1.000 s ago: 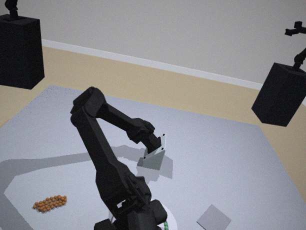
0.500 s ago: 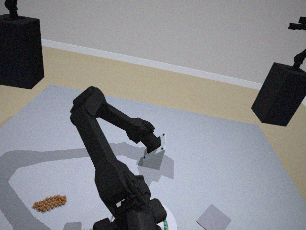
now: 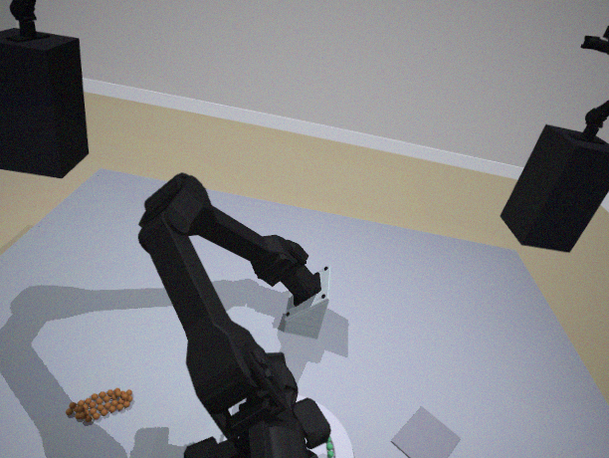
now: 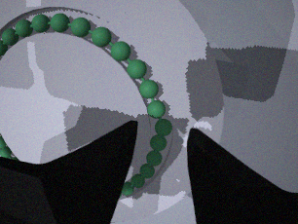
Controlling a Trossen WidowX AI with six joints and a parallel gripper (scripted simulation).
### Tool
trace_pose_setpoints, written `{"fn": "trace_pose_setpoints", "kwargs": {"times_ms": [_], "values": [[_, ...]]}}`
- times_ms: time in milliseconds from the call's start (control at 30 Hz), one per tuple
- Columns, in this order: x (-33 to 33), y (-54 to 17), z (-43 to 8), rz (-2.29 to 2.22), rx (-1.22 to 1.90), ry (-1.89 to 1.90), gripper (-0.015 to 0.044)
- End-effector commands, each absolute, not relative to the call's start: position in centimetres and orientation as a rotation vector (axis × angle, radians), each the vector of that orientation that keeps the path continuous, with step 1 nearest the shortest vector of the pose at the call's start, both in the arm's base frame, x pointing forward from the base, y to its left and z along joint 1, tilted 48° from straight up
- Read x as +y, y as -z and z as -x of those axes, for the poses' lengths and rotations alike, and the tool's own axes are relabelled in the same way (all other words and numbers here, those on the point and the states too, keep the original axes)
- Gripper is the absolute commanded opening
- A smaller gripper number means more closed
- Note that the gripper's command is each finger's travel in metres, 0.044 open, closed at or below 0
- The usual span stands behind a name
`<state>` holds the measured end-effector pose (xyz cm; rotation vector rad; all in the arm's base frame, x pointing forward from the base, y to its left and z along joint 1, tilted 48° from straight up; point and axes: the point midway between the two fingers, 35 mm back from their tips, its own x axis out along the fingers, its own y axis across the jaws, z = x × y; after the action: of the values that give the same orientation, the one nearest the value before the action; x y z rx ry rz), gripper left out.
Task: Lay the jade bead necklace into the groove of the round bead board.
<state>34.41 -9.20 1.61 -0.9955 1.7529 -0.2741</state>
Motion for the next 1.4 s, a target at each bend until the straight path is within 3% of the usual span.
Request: {"fn": "trace_pose_setpoints", "kwargs": {"times_ms": [0, 267, 1200, 1367], "values": [[-9.1, -1.6, -34.4, 0.997, 1.752, 0.274, 0.0236], [-9.1, -1.7, -34.3, 0.999, 1.758, 0.271, 0.0440], [-8.8, -2.0, -34.4, 1.002, 1.754, 0.270, 0.0440], [-4.6, -5.7, -35.0, 1.002, 1.756, 0.265, 0.0440]]}}
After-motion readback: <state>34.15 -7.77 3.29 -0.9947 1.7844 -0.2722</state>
